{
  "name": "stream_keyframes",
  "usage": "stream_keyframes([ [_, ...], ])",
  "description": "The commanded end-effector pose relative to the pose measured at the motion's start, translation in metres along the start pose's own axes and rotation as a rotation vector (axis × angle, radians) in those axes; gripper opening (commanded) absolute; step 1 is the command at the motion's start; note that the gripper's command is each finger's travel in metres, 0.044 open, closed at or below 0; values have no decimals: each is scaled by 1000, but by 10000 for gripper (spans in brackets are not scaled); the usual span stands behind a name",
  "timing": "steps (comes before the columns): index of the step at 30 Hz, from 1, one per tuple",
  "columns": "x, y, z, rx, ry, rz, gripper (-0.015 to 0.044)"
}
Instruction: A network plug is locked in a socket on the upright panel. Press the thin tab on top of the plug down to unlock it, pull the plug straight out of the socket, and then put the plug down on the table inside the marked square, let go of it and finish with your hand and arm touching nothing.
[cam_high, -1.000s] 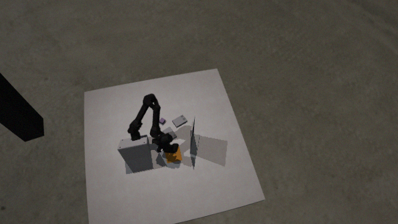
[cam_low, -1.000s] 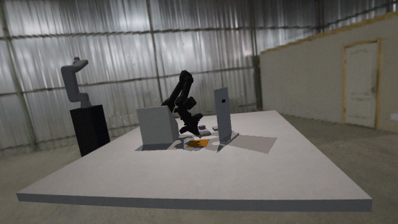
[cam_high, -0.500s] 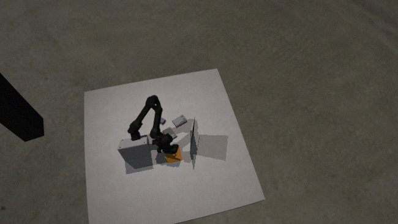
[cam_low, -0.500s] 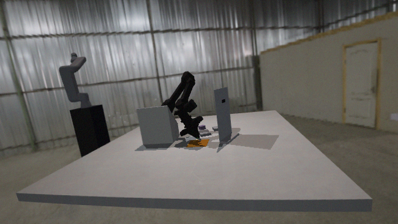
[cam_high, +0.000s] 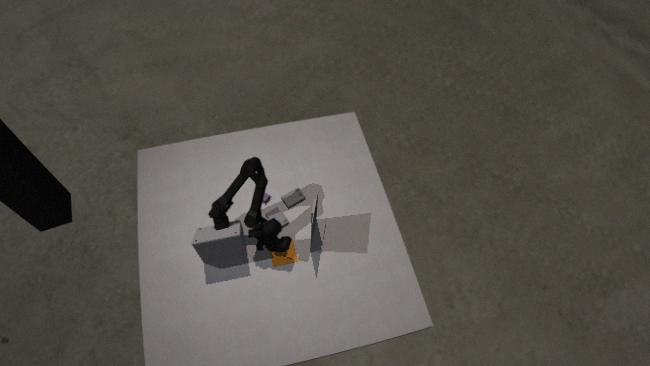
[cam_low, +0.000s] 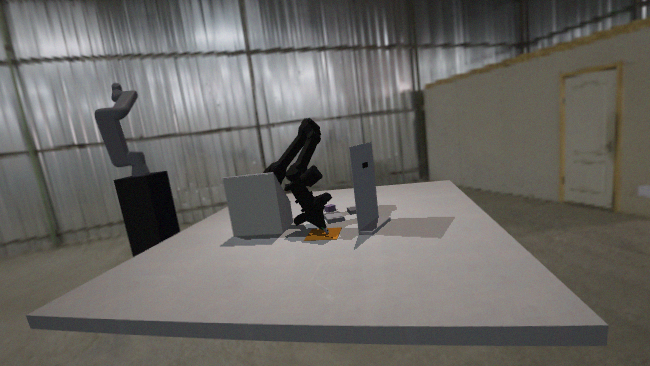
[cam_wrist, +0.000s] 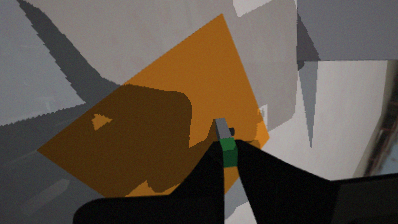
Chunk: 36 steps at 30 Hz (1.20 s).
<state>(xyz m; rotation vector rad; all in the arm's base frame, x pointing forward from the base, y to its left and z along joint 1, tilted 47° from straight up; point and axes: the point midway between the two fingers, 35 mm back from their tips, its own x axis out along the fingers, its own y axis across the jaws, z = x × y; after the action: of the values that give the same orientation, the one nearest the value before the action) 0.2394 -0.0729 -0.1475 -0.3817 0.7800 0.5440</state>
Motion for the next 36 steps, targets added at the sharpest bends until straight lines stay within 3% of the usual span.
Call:
stream_keyframes([
  [1, 2, 1, 0, 6, 4, -1, 0],
  [9, 1, 1, 0, 0, 0, 0, 0],
  [15, 1, 1, 0, 0, 0, 0, 156],
  [36, -15, 0, -1, 2, 4, 0, 156],
])
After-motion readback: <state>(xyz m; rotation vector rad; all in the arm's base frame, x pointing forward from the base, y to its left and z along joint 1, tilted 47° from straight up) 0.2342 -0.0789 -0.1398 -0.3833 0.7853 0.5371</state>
